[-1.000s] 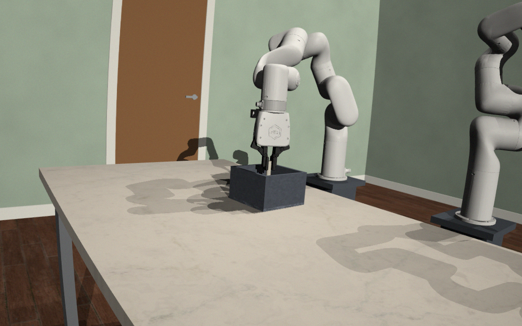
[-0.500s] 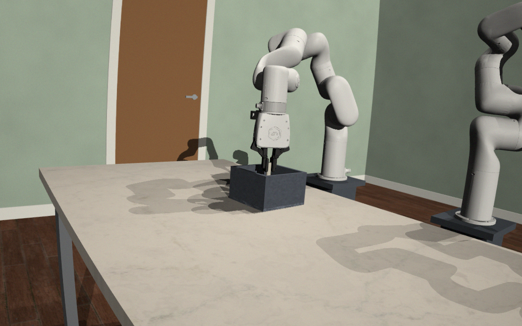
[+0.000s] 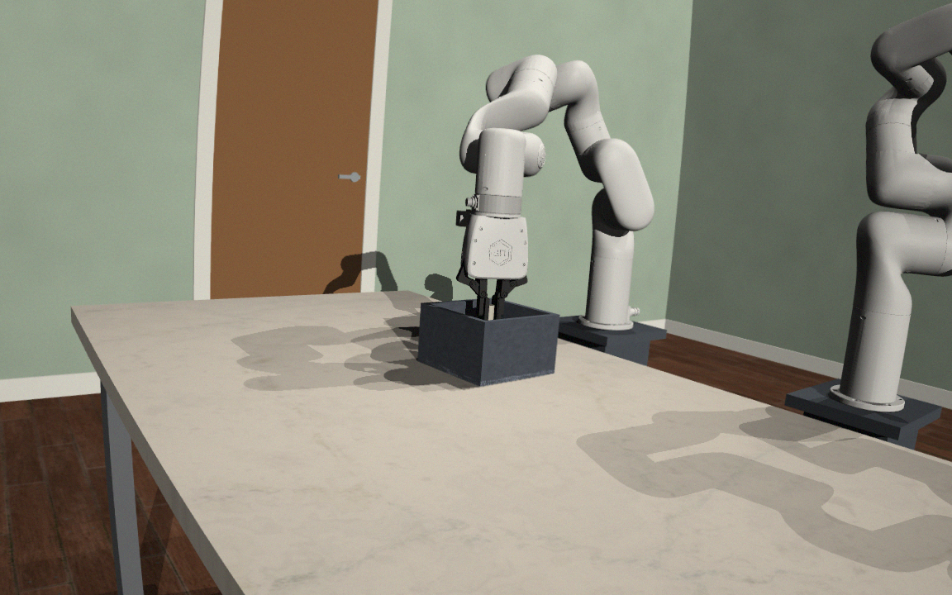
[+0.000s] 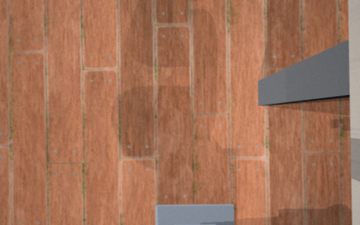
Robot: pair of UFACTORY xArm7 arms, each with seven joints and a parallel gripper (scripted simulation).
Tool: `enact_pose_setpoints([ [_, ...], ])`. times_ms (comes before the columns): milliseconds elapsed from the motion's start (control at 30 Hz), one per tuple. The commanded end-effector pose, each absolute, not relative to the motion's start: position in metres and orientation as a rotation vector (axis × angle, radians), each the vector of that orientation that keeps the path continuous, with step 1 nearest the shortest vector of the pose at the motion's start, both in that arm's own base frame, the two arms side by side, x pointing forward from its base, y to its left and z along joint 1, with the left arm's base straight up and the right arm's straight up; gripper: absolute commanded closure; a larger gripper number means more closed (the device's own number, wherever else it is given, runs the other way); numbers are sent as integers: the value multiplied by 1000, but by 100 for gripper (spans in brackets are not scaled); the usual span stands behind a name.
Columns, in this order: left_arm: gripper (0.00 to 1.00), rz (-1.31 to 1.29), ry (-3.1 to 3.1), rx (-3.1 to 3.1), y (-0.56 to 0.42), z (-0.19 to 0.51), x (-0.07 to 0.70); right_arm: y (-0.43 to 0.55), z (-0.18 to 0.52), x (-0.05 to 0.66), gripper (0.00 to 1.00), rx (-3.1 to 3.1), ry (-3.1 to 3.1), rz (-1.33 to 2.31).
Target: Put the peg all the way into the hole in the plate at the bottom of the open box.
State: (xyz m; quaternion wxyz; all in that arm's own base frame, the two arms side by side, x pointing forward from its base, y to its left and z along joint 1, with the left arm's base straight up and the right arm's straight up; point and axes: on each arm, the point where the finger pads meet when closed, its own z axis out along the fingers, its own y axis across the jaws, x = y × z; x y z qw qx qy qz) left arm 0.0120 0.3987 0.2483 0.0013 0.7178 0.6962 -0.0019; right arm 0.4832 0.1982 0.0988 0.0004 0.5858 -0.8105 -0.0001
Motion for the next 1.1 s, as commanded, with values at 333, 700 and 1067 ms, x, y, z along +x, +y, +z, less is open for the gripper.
enact_pose_setpoints([
  [333,0,0,2187,2255,400,250,12,199,89,485,100,1843,-2549,2],
  [700,0,0,2187,2255,400,250,12,199,85,485,100,1843,-2549,2],
  [1067,0,0,2187,2255,400,250,12,199,85,485,71,1843,-2549,2],
])
